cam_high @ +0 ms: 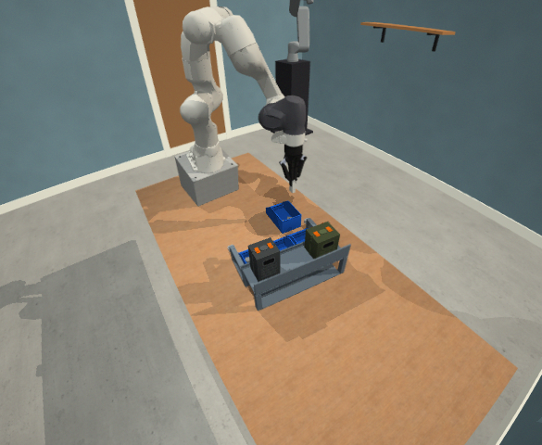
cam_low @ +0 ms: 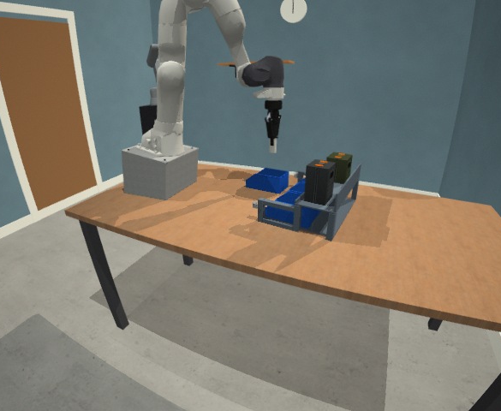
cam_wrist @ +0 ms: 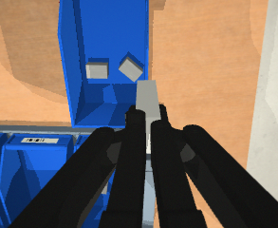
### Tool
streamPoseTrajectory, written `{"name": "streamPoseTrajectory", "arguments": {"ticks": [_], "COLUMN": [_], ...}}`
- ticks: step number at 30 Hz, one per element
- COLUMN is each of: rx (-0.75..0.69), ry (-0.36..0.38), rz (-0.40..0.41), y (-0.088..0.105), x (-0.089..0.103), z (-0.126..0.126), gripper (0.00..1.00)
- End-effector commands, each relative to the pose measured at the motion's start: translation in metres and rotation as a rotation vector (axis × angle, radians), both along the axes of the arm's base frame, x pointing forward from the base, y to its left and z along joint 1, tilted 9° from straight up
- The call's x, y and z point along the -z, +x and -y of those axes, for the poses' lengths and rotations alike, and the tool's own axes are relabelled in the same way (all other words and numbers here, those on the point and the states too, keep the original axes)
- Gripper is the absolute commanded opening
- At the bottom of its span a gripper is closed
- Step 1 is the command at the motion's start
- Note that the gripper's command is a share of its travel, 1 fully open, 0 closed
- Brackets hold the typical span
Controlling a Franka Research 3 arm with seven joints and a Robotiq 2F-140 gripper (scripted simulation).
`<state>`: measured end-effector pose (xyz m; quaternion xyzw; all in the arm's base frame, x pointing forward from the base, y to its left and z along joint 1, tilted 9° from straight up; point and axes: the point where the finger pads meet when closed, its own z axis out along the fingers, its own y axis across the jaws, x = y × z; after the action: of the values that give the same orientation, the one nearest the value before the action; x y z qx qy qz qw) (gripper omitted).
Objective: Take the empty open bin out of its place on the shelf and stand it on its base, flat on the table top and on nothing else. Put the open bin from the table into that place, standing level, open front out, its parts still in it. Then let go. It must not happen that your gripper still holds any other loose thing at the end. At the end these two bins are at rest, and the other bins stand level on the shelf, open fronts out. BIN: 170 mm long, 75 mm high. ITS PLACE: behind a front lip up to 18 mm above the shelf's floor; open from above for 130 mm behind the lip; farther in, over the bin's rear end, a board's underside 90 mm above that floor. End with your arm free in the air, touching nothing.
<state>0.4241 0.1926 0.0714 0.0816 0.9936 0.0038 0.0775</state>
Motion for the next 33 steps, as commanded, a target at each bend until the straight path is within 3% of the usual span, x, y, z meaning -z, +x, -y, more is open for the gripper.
{"name": "streamPoseTrajectory", "arguments": {"ticks": [1, 3, 4, 33], "rx": [0.024, 0.024, 0.024, 0.024], "ry": [0.002, 0.002, 0.002, 0.002], "rz": [0.005, 0.005, 0.005, 0.005], "y": [0.0019, 0.0019, 0.0019, 0.0019], "x": [-0.0003, -0.0003, -0.0003, -0.0003], "z": [-0.0010, -0.0010, -0.0010, -0.0010], "gripper": [0.00, 0.00, 0.15, 0.15]}}
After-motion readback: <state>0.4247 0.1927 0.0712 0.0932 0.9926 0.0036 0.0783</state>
